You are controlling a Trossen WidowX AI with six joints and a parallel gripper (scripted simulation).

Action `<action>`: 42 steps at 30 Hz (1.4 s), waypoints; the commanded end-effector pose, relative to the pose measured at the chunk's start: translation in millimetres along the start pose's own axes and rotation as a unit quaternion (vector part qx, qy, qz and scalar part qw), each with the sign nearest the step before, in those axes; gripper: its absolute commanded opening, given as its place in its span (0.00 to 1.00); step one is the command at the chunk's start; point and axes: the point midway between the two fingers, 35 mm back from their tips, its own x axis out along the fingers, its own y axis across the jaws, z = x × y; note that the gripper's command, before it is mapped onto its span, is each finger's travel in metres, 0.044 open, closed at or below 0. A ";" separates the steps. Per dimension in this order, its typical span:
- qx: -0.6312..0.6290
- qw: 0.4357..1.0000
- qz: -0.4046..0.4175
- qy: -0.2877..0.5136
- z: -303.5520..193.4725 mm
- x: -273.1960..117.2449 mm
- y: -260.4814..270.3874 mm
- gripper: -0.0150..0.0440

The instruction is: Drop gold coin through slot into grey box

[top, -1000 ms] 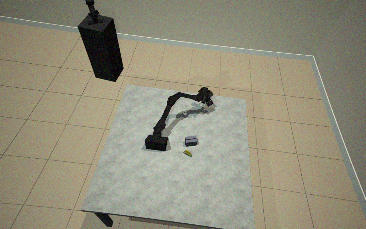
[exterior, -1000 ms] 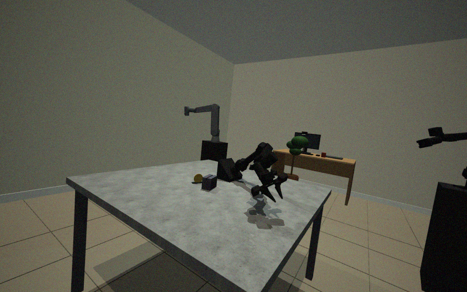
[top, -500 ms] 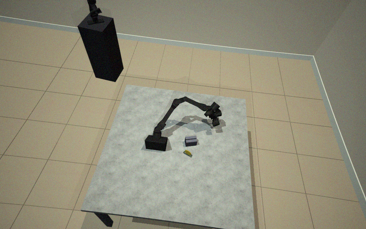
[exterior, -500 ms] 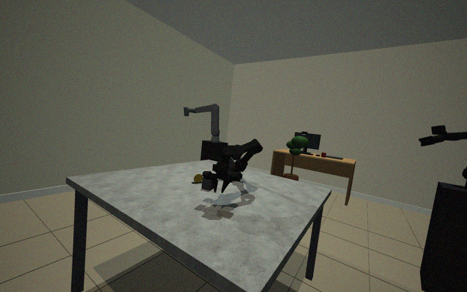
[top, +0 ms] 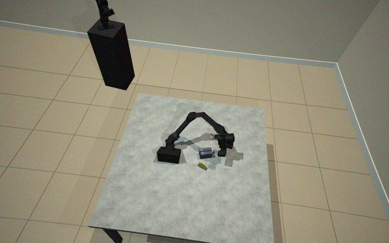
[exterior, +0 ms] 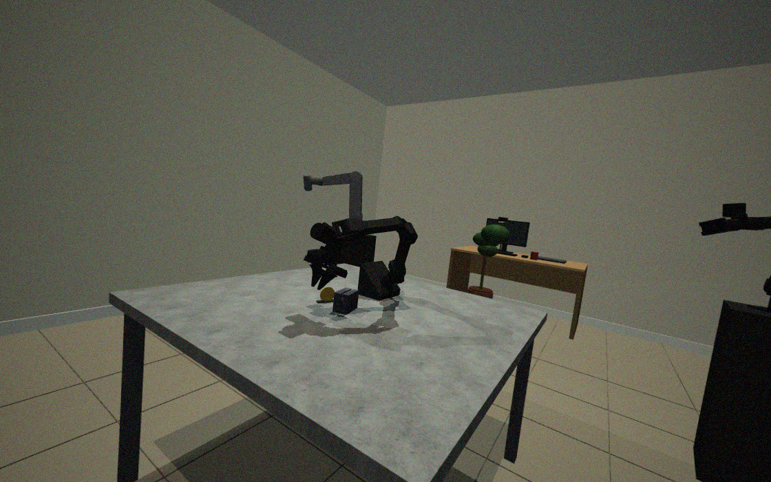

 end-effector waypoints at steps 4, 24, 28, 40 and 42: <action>0.075 0.993 -0.028 0.087 -61.9 -29.1 -84.5 0.53; 0.150 0.972 0.008 0.181 -148.5 -27.5 -127.5 0.53; 0.150 0.972 0.008 0.181 -151.4 -17.5 -126.4 0.53; 0.150 0.972 0.008 0.181 -156.2 0.4 -125.6 0.53; 0.150 0.972 0.008 0.181 -157.1 3.5 -125.4 0.53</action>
